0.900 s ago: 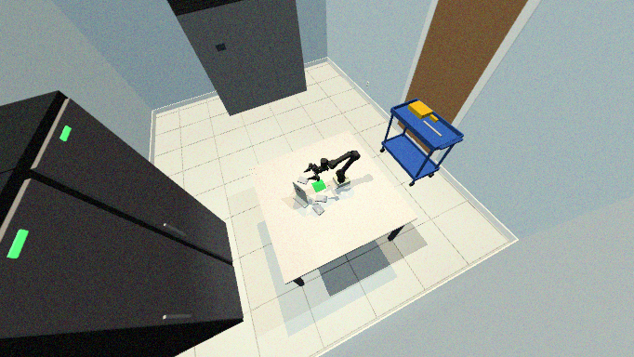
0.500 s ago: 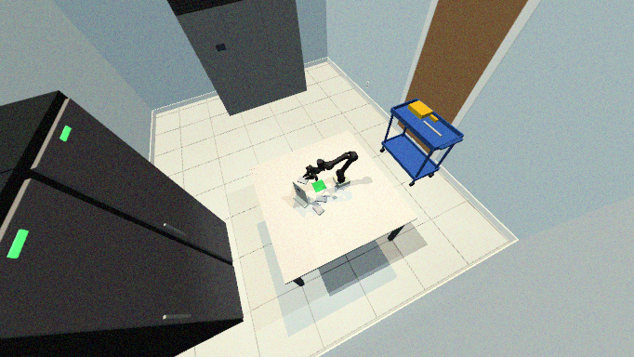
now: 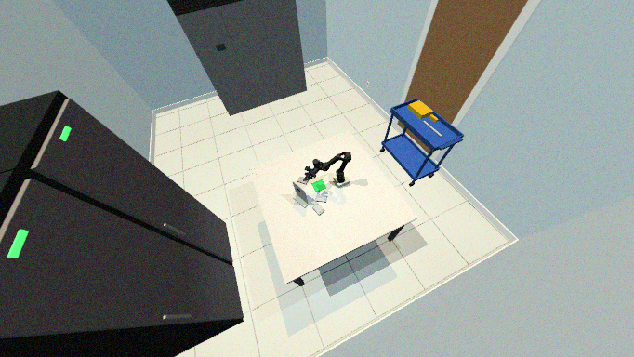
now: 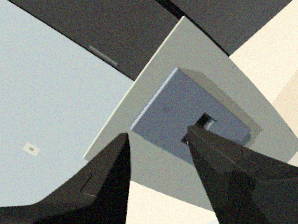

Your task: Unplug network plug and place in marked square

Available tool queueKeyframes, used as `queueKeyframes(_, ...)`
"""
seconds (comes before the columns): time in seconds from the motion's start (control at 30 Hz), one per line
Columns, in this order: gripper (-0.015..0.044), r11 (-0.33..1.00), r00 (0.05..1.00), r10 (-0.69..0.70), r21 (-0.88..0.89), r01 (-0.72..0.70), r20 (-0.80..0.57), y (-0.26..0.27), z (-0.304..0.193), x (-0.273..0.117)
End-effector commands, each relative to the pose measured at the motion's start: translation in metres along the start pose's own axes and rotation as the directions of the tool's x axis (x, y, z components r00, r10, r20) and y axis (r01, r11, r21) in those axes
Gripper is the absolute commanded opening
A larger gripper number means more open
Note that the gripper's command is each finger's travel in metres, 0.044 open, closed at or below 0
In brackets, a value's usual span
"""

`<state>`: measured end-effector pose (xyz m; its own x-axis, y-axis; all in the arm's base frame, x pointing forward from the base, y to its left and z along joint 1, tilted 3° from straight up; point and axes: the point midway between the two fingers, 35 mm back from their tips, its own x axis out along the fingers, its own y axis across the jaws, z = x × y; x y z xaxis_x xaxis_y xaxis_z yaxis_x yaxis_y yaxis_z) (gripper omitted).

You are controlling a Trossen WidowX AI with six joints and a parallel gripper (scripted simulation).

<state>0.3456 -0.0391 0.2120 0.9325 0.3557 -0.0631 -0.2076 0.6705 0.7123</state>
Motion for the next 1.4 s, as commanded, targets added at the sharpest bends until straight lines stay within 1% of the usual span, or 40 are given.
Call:
queueKeyframes(0.0, 0.0156, 0.992, 0.999, 0.027, 0.127, -0.022, -0.042, -0.015, -0.01, -0.006)
queueKeyframes(0.23, 0.0156, 0.922, 0.987, 0.11, 0.382, -0.059, -0.115, -0.038, -0.026, -0.025)
queueKeyframes(0.47, 0.0156, 0.788, 0.964, 0.202, 0.613, -0.055, -0.174, -0.055, -0.044, -0.051)
queueKeyframes(0.53, 0.0156, 0.757, 0.958, 0.221, 0.652, -0.049, -0.184, -0.057, -0.048, -0.057)
queueKeyframes(0.73, 0.0156, 0.753, 0.957, 0.222, 0.656, -0.048, -0.186, -0.058, -0.048, -0.054)
queueKeyframes(1.1, 0.0156, 0.753, 0.957, 0.226, 0.656, -0.053, -0.182, -0.054, -0.046, -0.001)
queueKeyframes(1.37, 0.0156, 0.753, 0.957, 0.227, 0.656, -0.055, -0.181, -0.053, -0.046, 0.009)
